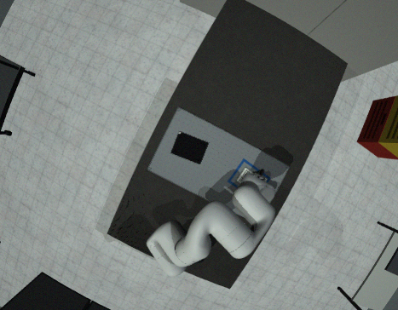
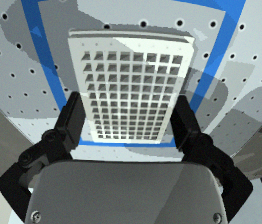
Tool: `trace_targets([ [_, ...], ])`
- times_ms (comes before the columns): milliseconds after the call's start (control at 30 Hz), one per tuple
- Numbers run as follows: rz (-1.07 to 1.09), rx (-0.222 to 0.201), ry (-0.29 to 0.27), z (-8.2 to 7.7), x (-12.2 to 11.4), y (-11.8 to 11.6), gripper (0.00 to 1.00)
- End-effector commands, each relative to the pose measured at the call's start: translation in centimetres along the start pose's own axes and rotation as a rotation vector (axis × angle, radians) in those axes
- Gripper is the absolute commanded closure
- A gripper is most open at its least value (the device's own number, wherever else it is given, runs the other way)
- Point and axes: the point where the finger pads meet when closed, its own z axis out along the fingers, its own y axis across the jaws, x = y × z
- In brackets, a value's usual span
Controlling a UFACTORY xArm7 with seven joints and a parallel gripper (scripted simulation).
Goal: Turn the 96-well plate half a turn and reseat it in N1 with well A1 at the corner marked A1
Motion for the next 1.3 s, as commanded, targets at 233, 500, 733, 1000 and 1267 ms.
trace_targets([
  [233, 0.0, 0.003, 0.002, -0.1, 0.1, -0.1, 0.0],
  [500, 0.0, 0.003, 0.002, -0.1, 0.1, -0.1, 0.0],
  [733, 0.0, 0.003, 0.002, -0.4, 0.1, -0.1, 0.0],
  [1000, 0.0, 0.003, 0.002, -2.3, 0.1, -0.1, 0.0],
  [1267, 0.0, 0.003, 0.002, -4.1, 0.1, -0.1, 0.0],
])
